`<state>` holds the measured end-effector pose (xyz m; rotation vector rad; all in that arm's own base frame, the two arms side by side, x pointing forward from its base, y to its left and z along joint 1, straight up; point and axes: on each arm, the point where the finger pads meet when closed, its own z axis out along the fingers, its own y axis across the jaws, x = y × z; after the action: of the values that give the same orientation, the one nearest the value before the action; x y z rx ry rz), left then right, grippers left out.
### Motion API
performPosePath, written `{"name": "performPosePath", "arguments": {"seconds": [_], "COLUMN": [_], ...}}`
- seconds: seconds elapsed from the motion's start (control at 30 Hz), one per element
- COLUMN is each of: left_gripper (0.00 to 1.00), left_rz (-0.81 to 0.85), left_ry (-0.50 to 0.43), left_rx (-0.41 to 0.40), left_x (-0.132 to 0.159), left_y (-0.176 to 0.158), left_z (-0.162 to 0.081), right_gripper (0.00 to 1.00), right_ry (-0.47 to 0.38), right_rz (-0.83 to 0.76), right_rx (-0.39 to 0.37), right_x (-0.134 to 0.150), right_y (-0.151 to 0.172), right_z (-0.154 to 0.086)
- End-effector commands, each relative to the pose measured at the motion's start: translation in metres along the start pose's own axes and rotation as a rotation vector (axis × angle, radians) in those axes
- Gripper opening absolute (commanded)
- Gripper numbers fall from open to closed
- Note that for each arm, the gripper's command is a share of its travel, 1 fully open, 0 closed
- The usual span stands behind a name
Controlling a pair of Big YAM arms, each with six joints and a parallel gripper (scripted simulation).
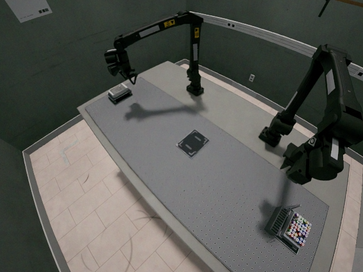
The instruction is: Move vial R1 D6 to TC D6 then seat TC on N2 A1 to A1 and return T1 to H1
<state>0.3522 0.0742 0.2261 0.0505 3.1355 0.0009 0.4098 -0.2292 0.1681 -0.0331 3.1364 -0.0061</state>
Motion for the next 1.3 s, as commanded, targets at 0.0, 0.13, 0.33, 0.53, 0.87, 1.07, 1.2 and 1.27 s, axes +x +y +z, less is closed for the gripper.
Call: {"name": "performPosePath", "arguments": {"seconds": [0.0,0.13,0.33,0.53,0.87,1.07,1.2,1.27], "left_gripper": [0.24,0.24,0.24,0.24,0.24,0.24,0.24,0.24], "left_rz": [-0.017,-0.017,-0.017,-0.017,-0.017,-0.017,-0.017,-0.017], "left_ry": [-0.029,-0.029,-0.029,-0.029,-0.029,-0.029,-0.029,-0.029], "left_rx": [-0.008,-0.008,-0.008,-0.008,-0.008,-0.008,-0.008,-0.008], "left_x": [-0.008,-0.008,-0.008,-0.008,-0.008,-0.008,-0.008,-0.008], "left_y": [0.003,0.003,0.003,0.003,0.003,0.003,0.003,0.003], "left_z": [-0.012,-0.012,-0.012,-0.012,-0.012,-0.012,-0.012,-0.012], "right_gripper": [1.00,1.00,1.00,1.00,1.00,1.00,1.00,1.00], "right_ry": [-0.018,-0.007,-0.007,-0.007,-0.006,-0.005,-0.005,-0.005], "right_rz": [0.022,0.016,0.016,0.016,0.016,0.016,0.016,0.016], "right_rx": [0.008,0.002,0.001,0.000,-0.001,-0.001,-0.002,-0.002], "right_x": [0.002,0.009,0.016,0.022,0.035,0.041,0.045,0.048], "right_y": [0.005,0.023,0.044,0.057,0.092,0.109,0.120,0.126], "right_z": [-0.009,-0.015,-0.023,-0.029,-0.043,-0.050,-0.055,-0.058]}}
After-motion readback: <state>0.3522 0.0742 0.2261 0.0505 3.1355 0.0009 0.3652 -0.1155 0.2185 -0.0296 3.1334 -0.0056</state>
